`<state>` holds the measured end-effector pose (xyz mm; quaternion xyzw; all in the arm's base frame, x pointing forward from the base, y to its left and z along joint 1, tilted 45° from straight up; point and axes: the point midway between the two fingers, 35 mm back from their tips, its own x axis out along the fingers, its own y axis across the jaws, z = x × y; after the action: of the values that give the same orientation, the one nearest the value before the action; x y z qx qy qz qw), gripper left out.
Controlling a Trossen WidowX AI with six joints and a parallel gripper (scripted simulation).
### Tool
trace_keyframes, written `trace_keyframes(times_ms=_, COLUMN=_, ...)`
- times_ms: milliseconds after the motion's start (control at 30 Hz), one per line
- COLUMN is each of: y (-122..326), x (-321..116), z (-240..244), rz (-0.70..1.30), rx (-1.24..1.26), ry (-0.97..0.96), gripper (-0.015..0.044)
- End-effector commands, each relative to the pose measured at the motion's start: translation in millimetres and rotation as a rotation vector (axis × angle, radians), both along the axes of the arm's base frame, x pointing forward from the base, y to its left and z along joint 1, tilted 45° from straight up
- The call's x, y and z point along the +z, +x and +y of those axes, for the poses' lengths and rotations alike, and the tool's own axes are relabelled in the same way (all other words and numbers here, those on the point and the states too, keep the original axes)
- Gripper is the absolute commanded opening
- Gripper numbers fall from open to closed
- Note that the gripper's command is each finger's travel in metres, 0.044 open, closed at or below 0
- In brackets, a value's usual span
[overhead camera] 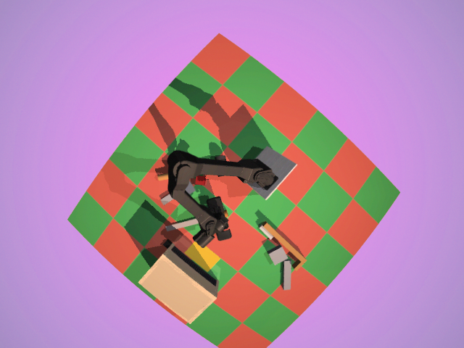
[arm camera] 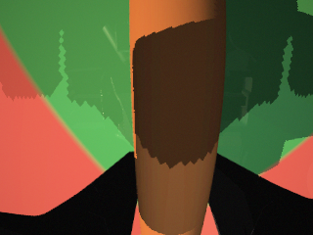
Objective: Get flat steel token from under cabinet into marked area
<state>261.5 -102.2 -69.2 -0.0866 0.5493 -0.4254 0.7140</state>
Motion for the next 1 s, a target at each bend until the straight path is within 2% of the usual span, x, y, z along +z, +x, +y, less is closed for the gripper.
trace_keyframes(times_ms=0, y=-0.4, x=5.1, z=-2.4, rz=-0.005, rx=0.006, ry=-0.002, gripper=0.0)
trace_keyframes(times_ms=967, y=-6.3, x=26.4, z=-24.3, rz=-0.005, rx=0.006, ry=-0.004, gripper=0.0)
